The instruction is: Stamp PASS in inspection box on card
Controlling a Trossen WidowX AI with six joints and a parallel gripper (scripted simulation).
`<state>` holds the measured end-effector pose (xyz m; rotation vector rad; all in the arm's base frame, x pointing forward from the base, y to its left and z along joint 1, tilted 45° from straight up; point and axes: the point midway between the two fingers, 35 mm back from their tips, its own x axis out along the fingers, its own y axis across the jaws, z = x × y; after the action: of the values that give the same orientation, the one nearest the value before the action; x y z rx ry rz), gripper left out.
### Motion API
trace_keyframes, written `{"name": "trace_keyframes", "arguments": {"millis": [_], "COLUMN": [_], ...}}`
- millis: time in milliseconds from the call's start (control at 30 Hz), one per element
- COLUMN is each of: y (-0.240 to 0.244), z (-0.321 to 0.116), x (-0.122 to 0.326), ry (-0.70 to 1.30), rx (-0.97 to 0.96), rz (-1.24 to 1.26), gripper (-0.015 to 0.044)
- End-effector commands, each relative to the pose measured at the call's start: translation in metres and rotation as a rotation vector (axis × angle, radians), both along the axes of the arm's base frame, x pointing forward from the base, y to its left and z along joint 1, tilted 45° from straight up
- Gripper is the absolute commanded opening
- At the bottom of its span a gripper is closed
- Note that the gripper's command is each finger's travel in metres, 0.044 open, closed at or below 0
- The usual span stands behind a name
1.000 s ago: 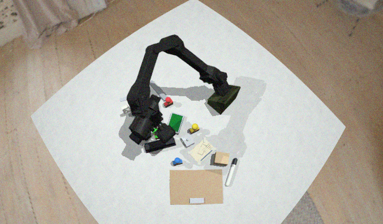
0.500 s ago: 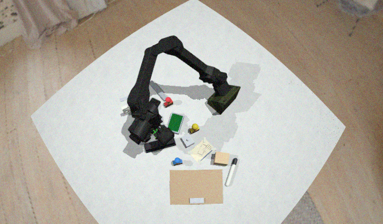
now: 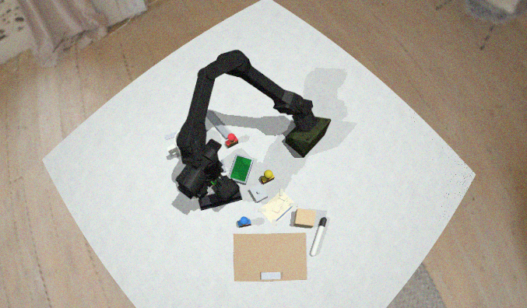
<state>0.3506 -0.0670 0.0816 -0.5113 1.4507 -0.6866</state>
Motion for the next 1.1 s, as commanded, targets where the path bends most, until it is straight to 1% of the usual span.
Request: {"name": "trace_keyframes", "arguments": {"millis": [0, 600, 1067], "y": [-0.005, -0.023, -0.022], "z": [-0.005, -0.020, -0.018], "x": [-0.001, -0.003, -0.002], "ry": [0.007, 0.007, 0.001], "rx": [-0.005, -0.008, -0.004], "rz": [0.003, 0.002, -0.002], "gripper": [0.0224, 0.0224, 0.0131]}}
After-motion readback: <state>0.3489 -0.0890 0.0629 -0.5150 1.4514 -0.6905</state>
